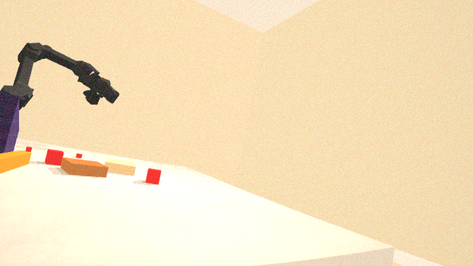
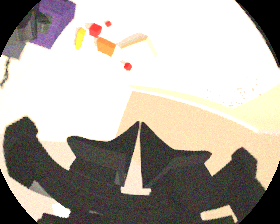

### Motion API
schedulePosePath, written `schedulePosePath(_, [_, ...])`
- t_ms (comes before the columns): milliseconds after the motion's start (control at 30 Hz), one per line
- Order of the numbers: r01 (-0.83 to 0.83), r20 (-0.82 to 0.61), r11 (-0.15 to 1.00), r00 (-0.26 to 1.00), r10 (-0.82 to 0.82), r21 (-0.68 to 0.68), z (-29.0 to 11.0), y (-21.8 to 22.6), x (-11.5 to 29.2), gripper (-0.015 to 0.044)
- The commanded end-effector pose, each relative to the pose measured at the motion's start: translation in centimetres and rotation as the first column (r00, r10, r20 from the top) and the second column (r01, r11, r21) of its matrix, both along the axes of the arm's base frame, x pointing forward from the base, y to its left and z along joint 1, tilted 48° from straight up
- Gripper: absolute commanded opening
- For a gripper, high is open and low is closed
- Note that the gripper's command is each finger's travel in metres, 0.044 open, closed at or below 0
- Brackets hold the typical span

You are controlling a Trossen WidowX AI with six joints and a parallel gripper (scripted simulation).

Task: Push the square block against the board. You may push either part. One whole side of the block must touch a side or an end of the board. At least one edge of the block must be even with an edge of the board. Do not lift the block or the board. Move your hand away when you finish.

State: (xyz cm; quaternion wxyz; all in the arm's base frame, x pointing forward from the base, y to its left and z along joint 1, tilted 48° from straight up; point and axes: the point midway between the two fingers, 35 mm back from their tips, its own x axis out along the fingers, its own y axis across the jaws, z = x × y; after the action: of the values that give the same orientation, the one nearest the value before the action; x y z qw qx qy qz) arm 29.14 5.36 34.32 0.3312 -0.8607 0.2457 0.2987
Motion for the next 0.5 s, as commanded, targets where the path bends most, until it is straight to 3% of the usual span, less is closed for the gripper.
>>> schedulePosePath(0, [0.046, -0.053, 0.998, 0.998, -0.044, 0.035, -2.1, -0.3, 1.1, 0.0])
schedulePosePath(467, [0.255, -0.289, 0.954, 0.936, -0.202, 0.16, -11.4, -2.8, 4.4, 0.0])
